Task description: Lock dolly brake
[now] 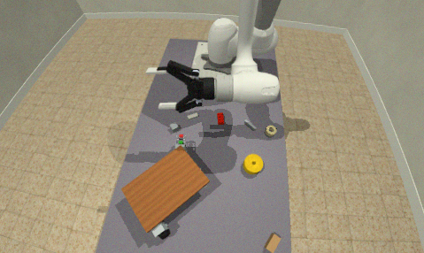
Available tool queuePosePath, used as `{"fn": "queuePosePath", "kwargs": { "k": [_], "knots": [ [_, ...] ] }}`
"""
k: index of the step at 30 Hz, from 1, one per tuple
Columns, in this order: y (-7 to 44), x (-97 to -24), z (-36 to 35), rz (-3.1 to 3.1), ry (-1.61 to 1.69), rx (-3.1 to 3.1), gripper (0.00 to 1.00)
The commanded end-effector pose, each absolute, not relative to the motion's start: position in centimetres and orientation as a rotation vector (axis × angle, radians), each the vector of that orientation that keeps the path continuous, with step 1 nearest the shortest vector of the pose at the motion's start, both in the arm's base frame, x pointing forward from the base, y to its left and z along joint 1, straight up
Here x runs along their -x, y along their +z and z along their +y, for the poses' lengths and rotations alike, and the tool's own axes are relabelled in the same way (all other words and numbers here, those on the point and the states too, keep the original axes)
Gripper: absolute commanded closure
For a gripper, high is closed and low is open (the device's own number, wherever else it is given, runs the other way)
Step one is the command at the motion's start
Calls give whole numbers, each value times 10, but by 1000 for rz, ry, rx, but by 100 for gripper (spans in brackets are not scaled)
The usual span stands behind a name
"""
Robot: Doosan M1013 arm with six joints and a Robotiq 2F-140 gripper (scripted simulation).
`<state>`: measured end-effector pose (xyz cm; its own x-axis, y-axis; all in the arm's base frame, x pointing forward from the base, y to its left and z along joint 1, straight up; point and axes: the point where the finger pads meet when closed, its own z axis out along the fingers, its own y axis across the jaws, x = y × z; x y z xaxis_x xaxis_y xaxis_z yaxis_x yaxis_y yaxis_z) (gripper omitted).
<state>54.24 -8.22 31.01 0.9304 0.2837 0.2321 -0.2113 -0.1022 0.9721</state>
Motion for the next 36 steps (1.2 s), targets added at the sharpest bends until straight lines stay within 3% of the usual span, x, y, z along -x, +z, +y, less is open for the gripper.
{"fn": "queuePosePath", "kwargs": {
  "k": [1, 17, 18, 22, 27, 36],
  "knots": [
    [310, -542, -82, 57, 417, -1621, 0],
    [310, -542, -82, 57, 417, -1621, 0],
    [310, -542, -82, 56, 416, -1622, 100],
    [297, -533, -95, -6, 373, -1685, 100],
    [234, -493, -123, -310, 207, -1949, 100],
    [176, -476, -102, -777, 57, -2243, 100]
  ]
}}
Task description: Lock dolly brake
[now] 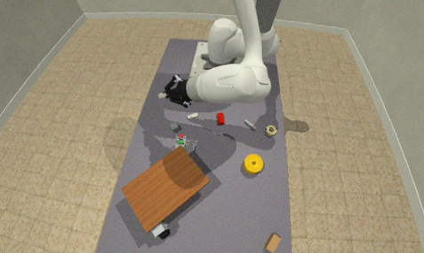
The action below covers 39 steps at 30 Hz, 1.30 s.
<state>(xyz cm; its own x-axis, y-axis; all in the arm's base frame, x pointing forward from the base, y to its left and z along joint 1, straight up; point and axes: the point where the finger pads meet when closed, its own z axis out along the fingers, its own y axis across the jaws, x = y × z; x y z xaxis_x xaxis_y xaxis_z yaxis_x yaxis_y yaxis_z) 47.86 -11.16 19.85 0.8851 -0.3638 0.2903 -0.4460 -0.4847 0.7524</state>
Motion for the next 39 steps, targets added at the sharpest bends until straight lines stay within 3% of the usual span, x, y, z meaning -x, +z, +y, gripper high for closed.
{"fn": "queuePosePath", "kwargs": {
  "k": [1, 13, 39],
  "knots": [
    [176, -476, -102, -808, 48, -2260, 100],
    [169, -547, -33, -1655, -13, -2522, 100],
    [180, -574, -24, -2107, -1, -2325, 100]
  ]
}}
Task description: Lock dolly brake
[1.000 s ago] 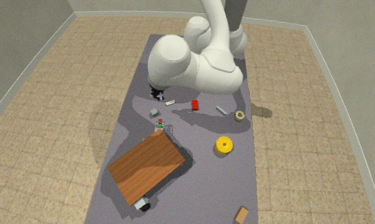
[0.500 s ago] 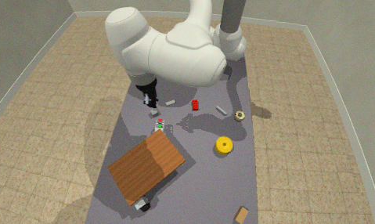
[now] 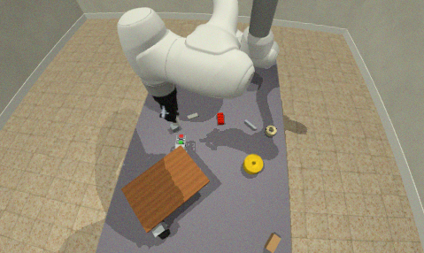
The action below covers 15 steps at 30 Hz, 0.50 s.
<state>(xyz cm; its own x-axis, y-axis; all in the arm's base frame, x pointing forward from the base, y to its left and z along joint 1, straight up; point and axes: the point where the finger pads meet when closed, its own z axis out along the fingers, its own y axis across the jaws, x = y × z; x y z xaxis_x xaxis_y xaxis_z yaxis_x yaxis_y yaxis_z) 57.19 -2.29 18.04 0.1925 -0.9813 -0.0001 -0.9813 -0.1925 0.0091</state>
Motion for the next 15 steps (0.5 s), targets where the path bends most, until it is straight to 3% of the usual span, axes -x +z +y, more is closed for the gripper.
{"fn": "queuePosePath", "kwargs": {
  "k": [1, 15],
  "knots": [
    [179, -574, -24, -2165, -1, -2271, 100],
    [166, -574, -24, -2944, -5, -1093, 100]
  ]
}}
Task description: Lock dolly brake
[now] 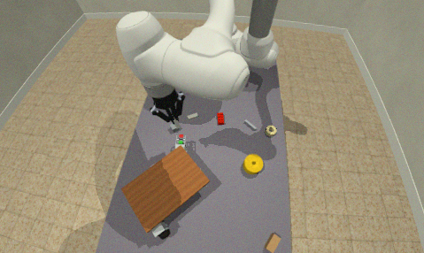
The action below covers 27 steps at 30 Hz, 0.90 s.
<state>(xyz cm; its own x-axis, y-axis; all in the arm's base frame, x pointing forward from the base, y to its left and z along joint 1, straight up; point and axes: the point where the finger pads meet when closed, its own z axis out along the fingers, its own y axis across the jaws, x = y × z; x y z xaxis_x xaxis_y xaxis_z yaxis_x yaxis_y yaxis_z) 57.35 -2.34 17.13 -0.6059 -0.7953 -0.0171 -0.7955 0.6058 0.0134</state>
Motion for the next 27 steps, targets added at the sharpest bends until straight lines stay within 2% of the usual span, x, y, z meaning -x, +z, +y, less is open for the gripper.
{"fn": "queuePosePath", "kwargs": {
  "k": [1, 10, 12, 14, 27],
  "knots": [
    [165, -574, -24, 2981, 7, 990, 100],
    [153, -573, -24, 3137, 34, 24, 100],
    [153, -573, -24, 3137, 34, 24, 100],
    [151, -573, -24, 3121, 37, -324, 100],
    [143, -573, -24, 2675, 19, -1655, 100]
  ]
}}
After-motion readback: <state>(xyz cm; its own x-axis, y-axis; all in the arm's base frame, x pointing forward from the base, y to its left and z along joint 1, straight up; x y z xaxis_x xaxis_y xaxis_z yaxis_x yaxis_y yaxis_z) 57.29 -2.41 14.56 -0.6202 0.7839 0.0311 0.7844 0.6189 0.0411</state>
